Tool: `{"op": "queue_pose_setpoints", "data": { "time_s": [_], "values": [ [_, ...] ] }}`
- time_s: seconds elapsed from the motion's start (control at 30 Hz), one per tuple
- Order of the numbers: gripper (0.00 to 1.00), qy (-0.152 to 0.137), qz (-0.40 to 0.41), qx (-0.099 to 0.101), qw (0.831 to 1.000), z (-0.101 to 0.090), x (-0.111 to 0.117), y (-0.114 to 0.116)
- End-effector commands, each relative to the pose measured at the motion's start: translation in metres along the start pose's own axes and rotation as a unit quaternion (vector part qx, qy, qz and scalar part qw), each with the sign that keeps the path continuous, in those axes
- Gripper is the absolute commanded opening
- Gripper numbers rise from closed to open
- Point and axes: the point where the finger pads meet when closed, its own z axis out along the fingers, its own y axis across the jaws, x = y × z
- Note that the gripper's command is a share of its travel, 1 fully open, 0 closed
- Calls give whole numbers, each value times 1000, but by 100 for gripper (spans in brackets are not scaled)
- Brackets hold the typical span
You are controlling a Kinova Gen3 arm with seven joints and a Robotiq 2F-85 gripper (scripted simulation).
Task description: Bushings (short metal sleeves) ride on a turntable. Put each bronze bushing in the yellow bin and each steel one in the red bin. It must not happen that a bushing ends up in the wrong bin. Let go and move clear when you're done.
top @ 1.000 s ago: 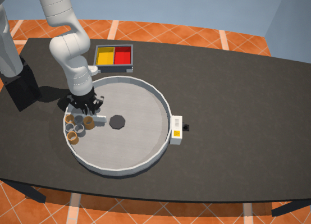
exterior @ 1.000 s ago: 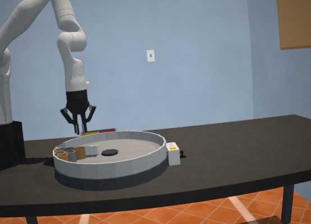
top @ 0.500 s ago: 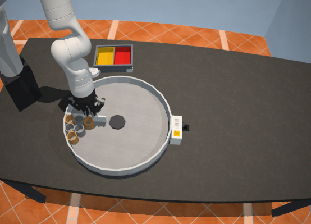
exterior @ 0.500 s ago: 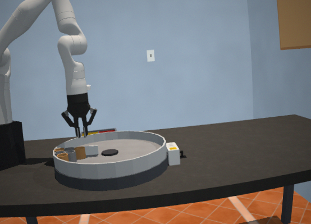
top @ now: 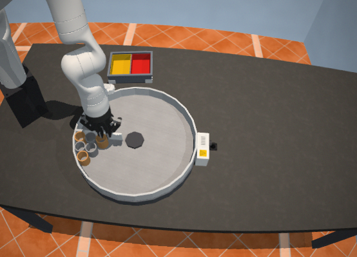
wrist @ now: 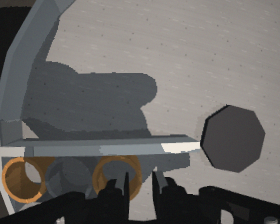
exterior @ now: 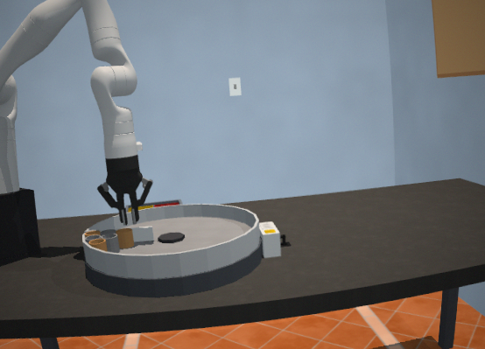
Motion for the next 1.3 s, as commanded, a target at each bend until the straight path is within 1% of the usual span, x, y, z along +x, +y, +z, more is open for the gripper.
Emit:
{"op": "queue_pose_setpoints", "data": {
  "time_s": [0.0, 0.37, 0.53, 0.7, 0.87, 1.27],
  "values": [
    [18, 2, 3, 5, 1000, 8, -1, -4],
    [18, 2, 3, 5, 1000, 8, -1, -4],
    [18, 2, 3, 5, 1000, 14, -1, -4],
    [18, 2, 3, 5, 1000, 14, -1, -4],
    [18, 2, 3, 5, 1000, 21, -1, -4],
    [18, 2, 3, 5, 1000, 28, -1, -4]
  ]
}}
